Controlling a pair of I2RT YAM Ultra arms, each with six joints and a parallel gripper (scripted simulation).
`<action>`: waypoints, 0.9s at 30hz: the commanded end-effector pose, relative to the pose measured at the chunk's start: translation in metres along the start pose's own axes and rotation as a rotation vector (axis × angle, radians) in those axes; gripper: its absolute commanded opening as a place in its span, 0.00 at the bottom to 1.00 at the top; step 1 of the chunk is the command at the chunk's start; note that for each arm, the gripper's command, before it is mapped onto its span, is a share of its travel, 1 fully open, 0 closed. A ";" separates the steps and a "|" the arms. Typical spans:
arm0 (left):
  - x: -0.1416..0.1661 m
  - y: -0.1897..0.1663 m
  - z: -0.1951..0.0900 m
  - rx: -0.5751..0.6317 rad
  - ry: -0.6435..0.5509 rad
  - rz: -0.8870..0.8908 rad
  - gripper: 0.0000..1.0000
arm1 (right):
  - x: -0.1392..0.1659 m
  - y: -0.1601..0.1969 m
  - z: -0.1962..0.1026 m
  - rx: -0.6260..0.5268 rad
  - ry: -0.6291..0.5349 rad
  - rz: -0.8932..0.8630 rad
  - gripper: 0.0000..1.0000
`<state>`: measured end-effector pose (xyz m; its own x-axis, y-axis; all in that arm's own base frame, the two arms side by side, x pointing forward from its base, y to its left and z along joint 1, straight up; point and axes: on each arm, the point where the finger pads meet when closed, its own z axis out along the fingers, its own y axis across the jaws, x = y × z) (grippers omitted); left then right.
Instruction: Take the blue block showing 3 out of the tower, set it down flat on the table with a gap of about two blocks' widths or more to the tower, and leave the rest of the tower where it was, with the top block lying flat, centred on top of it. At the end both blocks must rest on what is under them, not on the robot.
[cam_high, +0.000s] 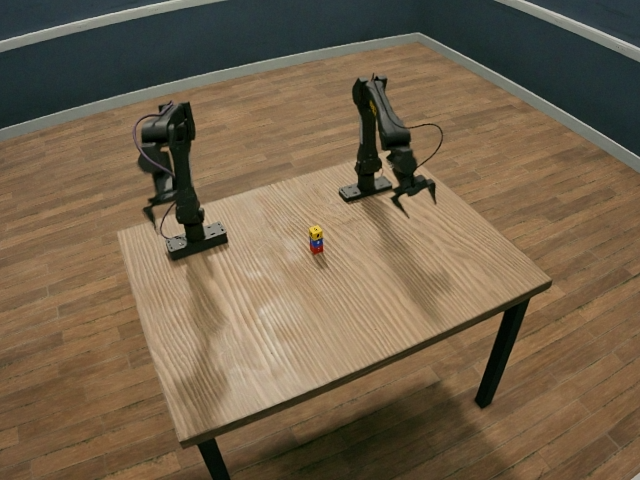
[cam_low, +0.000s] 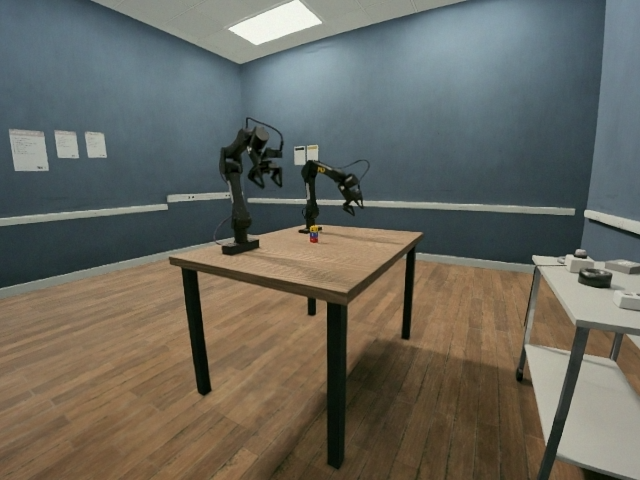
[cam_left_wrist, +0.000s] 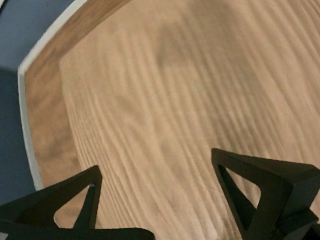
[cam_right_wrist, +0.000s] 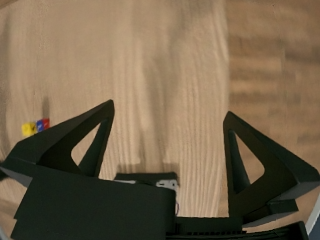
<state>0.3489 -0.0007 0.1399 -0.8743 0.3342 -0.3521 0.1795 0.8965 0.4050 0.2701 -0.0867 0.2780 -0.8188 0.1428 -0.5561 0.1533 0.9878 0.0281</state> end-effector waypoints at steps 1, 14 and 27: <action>0.001 -0.002 0.004 -0.060 0.004 0.124 1.00 | -0.010 0.021 -0.010 -0.042 -0.076 -0.041 1.00; -0.017 -0.104 -0.019 -0.173 -0.079 0.810 1.00 | 0.039 0.132 -0.066 -0.359 -0.260 -0.345 1.00; -0.008 -0.189 -0.053 -0.346 -0.174 1.367 1.00 | 0.094 0.177 -0.108 -0.605 -0.373 -0.544 1.00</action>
<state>0.3037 -0.1812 0.1120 -0.1303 0.9557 0.2639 0.7249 -0.0898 0.6830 0.1734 0.0930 0.3095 -0.5245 -0.2691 -0.8078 -0.5375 0.8404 0.0690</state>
